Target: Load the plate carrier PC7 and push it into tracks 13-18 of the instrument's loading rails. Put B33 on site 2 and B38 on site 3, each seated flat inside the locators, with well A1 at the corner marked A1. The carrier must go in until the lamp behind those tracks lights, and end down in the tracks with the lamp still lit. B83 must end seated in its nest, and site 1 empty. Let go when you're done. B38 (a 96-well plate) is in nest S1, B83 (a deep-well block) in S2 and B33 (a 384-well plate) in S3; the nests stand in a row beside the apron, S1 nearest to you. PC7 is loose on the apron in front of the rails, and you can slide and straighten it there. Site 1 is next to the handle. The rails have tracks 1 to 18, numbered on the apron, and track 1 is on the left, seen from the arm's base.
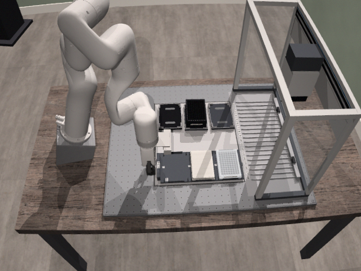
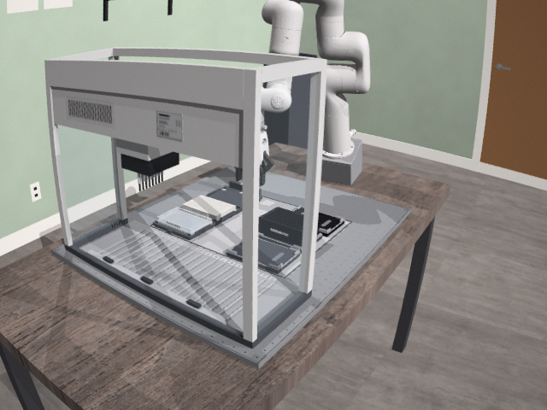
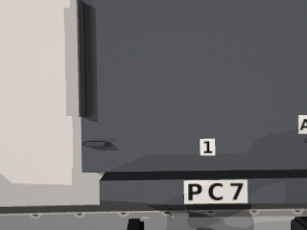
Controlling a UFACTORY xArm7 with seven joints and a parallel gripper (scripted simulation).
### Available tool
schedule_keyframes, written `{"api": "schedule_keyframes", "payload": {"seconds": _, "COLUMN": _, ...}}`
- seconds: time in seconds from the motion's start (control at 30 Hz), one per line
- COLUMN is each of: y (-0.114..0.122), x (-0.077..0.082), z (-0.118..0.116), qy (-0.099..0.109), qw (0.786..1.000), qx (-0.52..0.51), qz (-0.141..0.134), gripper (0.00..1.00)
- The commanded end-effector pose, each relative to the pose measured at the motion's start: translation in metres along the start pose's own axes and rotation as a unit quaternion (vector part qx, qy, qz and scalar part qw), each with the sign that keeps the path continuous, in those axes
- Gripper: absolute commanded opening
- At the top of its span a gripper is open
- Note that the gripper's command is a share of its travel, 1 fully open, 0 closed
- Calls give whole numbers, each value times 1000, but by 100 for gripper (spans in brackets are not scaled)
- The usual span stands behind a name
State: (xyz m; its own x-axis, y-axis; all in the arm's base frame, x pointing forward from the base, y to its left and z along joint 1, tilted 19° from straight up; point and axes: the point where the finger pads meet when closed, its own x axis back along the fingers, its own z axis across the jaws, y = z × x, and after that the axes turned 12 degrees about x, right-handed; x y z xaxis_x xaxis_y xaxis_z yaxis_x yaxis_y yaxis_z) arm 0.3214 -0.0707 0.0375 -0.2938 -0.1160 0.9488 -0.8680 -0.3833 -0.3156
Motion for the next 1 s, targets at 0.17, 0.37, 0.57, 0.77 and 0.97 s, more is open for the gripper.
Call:
{"api": "schedule_keyframes", "payload": {"seconds": 0.17, "y": -1, "x": -4, "z": 1, "qy": 0, "qw": 1000, "qx": 0, "qz": 3, "gripper": 82}}
{"api": "schedule_keyframes", "payload": {"seconds": 0.37, "y": -1, "x": -8, "z": 1, "qy": 0, "qw": 1000, "qx": 0, "qz": 2, "gripper": 82}}
{"api": "schedule_keyframes", "payload": {"seconds": 0.57, "y": -1, "x": -12, "z": 1, "qy": 0, "qw": 1000, "qx": 0, "qz": 2, "gripper": 82}}
{"api": "schedule_keyframes", "payload": {"seconds": 0.77, "y": -1, "x": -15, "z": 1, "qy": 0, "qw": 1000, "qx": 0, "qz": 2, "gripper": 82}}
{"api": "schedule_keyframes", "payload": {"seconds": 0.97, "y": -1, "x": -18, "z": 1, "qy": 0, "qw": 1000, "qx": 0, "qz": 2, "gripper": 82}}
